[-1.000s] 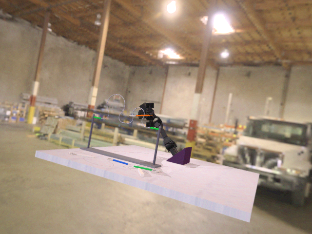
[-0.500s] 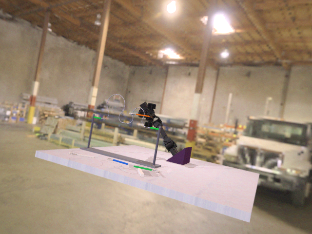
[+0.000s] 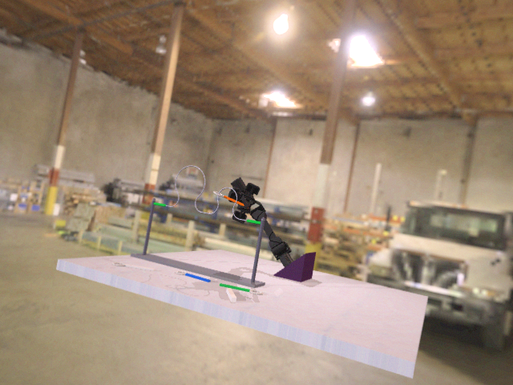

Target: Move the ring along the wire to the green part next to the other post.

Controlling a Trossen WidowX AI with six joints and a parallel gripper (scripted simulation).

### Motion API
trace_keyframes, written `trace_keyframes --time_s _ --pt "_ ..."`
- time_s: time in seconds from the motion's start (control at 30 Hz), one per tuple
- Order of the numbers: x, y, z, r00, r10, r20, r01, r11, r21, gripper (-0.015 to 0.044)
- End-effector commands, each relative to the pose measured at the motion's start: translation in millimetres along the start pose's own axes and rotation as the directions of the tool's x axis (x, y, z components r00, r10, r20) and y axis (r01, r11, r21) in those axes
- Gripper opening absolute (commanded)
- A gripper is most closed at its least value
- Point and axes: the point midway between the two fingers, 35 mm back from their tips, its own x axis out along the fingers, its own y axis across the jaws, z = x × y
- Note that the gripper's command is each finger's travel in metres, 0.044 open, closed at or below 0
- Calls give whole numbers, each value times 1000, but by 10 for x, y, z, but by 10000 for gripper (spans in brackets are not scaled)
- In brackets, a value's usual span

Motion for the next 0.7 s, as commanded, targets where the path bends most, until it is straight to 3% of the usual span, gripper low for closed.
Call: trace_keyframes --time_s 0.0,0.67 --pt "5 -59 4 999 -45 11 46 996 -81 -150" --pt "1 -330 73 968 -226 106 250 874 -418 -150"
